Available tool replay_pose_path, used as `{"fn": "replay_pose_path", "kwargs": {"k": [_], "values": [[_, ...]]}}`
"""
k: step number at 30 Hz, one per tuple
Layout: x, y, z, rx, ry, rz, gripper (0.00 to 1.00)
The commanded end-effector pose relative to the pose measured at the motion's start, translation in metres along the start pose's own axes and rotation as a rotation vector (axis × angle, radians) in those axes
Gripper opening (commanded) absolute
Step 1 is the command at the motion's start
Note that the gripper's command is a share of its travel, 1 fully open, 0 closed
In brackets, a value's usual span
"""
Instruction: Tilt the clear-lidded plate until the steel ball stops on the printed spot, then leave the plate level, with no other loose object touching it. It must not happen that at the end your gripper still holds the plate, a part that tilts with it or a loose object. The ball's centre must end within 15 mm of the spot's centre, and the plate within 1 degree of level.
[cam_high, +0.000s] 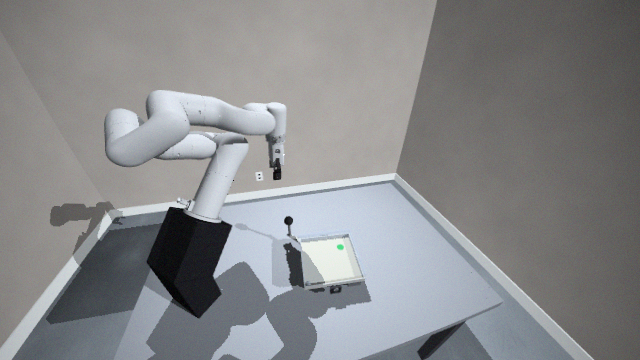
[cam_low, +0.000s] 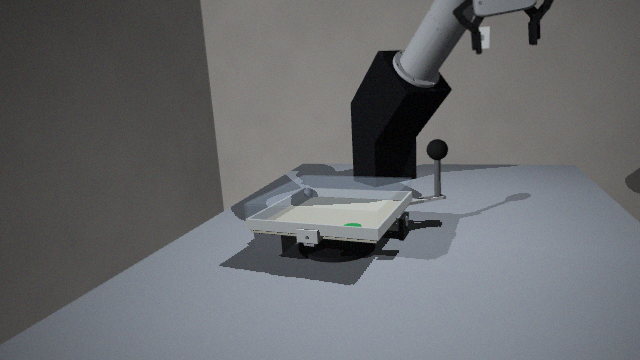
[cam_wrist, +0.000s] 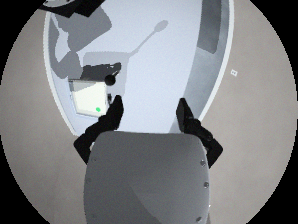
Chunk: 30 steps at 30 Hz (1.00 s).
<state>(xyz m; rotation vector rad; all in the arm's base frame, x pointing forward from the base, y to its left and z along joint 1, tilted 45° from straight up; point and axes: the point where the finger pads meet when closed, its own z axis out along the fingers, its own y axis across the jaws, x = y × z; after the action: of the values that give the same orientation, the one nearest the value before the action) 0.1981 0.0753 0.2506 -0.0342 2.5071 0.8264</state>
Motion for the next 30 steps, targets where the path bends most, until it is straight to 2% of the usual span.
{"fn": "replay_pose_path", "kwargs": {"k": [1, 22, 30], "values": [[-0.001, 0.0, -0.001, 0.0, -0.003, 0.001, 1.0], [-0.001, -0.001, -0.002, 0.003, -0.004, -0.001, 1.0], [-0.011, -0.015, -0.01, 0.042, -0.019, -0.018, 1.0]]}}
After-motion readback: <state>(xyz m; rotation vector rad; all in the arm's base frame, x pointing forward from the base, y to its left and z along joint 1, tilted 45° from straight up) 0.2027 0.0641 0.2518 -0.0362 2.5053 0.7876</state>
